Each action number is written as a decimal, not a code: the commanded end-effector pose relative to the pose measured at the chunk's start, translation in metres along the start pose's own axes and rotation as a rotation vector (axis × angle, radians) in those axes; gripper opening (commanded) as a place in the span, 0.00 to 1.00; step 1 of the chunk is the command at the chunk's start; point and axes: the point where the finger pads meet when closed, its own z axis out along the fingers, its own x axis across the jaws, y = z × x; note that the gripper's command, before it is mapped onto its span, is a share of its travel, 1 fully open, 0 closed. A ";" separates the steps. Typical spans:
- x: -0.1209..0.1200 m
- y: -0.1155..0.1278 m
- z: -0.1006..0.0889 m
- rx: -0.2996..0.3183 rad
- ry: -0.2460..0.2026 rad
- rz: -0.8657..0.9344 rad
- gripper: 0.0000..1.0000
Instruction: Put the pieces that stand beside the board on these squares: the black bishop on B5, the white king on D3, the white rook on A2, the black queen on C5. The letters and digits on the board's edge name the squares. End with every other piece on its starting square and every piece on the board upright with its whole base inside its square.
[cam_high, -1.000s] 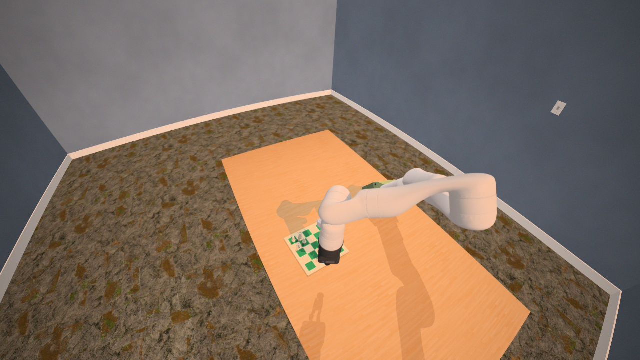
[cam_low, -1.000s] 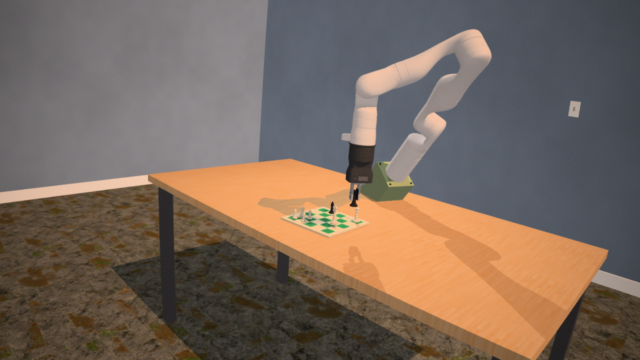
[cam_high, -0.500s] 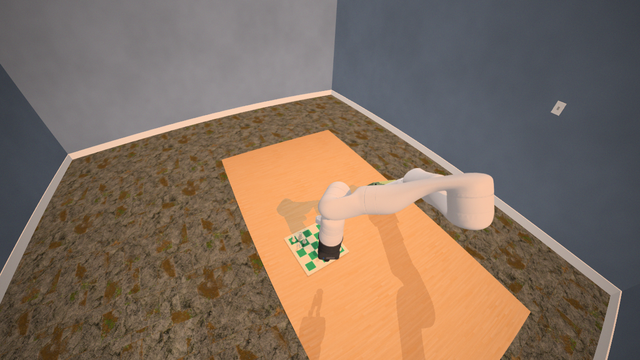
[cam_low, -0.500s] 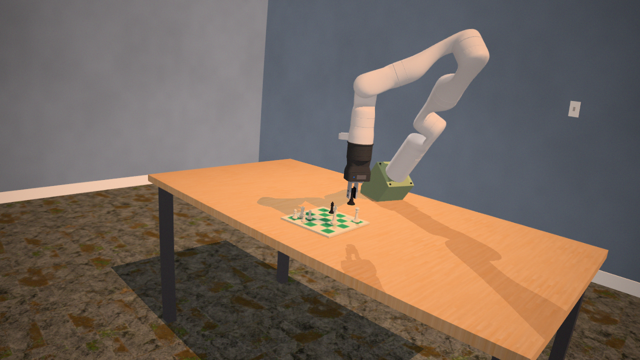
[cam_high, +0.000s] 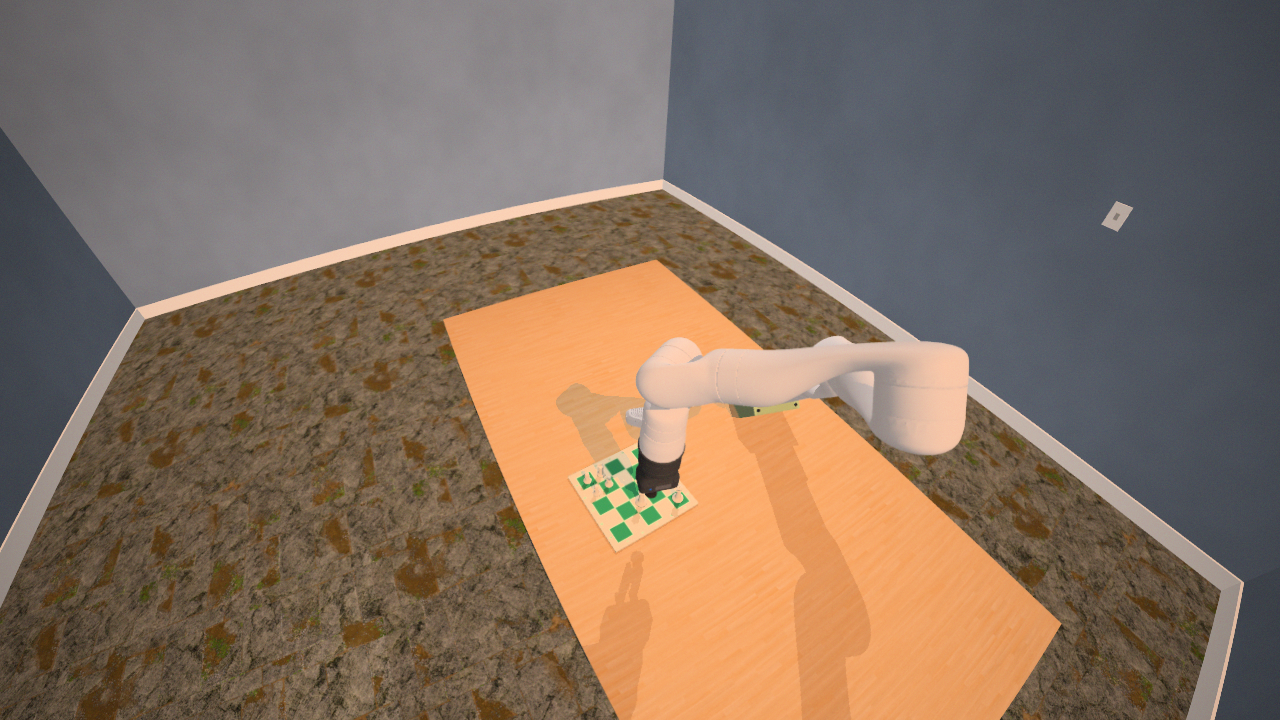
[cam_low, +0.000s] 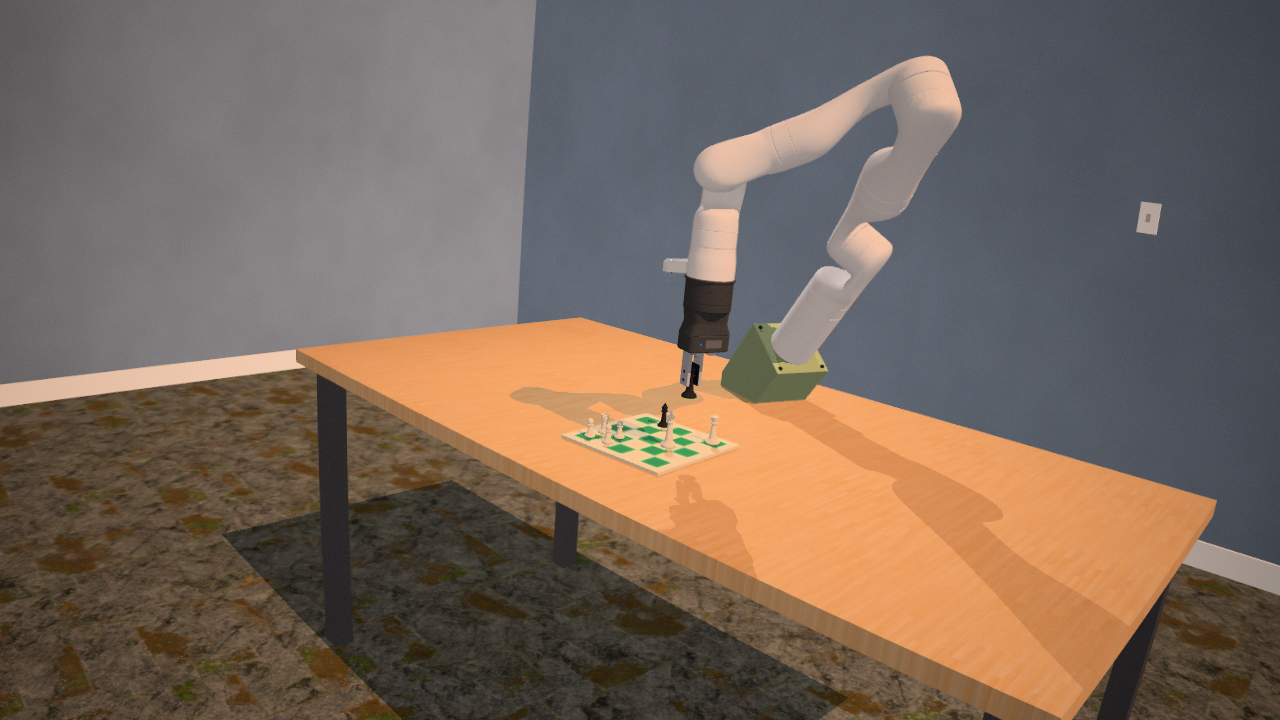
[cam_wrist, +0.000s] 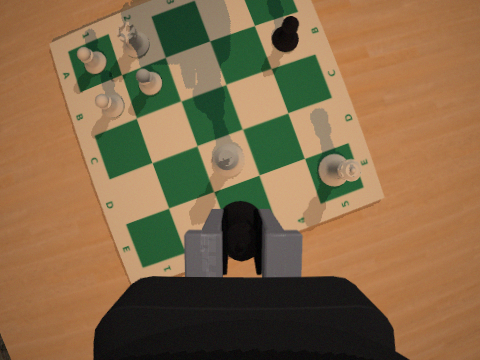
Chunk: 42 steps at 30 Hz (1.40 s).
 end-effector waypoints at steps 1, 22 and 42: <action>0.004 -0.022 -0.003 0.002 -0.006 -0.007 0.00; 0.041 -0.089 -0.003 -0.009 -0.001 -0.298 0.00; 0.049 -0.097 -0.003 -0.015 0.000 -0.352 0.00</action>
